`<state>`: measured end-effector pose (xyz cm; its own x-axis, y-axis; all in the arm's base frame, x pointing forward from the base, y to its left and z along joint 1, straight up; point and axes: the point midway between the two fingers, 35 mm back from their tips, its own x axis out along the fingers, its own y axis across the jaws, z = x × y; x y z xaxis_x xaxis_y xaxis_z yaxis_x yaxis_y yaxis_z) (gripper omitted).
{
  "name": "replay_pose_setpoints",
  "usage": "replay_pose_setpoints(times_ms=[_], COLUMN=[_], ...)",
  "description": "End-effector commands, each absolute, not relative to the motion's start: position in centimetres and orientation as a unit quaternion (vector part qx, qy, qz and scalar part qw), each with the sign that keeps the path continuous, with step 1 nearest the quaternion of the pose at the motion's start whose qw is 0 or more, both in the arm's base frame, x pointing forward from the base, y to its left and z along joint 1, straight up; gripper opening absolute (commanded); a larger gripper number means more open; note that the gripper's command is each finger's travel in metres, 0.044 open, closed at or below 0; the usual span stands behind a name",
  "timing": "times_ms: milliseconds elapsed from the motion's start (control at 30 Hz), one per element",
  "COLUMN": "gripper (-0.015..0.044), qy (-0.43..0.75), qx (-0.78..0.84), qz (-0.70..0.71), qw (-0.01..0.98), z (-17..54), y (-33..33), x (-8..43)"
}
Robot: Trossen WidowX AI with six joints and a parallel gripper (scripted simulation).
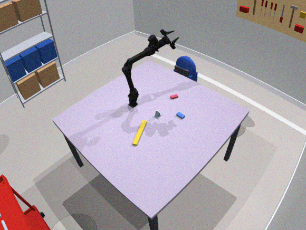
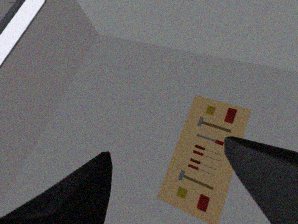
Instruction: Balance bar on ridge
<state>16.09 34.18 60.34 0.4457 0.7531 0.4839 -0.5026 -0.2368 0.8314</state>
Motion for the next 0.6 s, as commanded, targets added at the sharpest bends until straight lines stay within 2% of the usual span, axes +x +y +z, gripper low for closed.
replay_pose_setpoints(times_ms=[0,567], gripper=[0.0315,0.0315], qy=[0.096,0.106], qx=[0.582,0.509], qz=[0.49,0.365], qw=[0.642,0.773], z=[59.2,52.5], y=[33.8,31.7], x=[18.4,28.9])
